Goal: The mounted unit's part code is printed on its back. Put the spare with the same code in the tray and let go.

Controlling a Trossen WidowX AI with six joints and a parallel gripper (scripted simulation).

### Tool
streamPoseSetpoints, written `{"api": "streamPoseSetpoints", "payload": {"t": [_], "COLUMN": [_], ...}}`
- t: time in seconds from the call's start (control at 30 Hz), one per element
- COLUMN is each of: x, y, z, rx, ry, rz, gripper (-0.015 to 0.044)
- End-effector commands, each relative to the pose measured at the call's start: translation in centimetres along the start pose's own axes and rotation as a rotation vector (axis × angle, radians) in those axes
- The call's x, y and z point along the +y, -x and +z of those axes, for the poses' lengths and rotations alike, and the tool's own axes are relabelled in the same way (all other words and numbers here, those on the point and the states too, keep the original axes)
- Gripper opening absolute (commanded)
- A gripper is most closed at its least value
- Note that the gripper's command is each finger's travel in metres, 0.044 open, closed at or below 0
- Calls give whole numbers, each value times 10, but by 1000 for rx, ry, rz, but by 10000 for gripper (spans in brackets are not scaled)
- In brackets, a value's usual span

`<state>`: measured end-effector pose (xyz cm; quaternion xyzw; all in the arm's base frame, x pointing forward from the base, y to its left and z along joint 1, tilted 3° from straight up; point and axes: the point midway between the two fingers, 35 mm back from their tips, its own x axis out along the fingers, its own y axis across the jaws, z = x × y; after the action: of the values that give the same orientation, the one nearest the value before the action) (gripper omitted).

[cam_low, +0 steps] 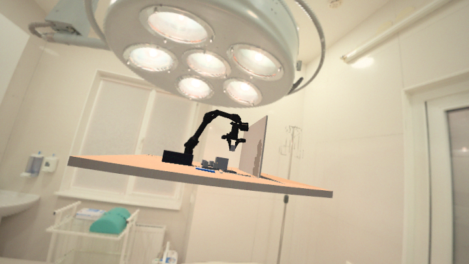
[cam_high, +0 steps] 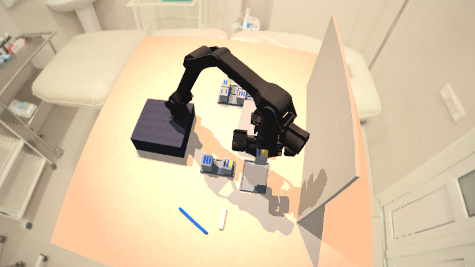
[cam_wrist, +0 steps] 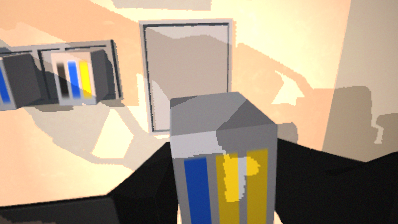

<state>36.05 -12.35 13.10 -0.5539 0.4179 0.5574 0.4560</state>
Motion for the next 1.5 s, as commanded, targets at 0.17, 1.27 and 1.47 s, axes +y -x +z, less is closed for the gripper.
{"api": "streamPoseSetpoints", "payload": {"t": [0.17, 1.27, 1.47], "x": [-2, -7, -7], "y": [-7, -39, -45], "z": [0, -3, -3], "rx": [1, 1, 1], "ry": [15, 15, 15], "rz": [3, 3, 2], "gripper": [0, 0, 0]}}
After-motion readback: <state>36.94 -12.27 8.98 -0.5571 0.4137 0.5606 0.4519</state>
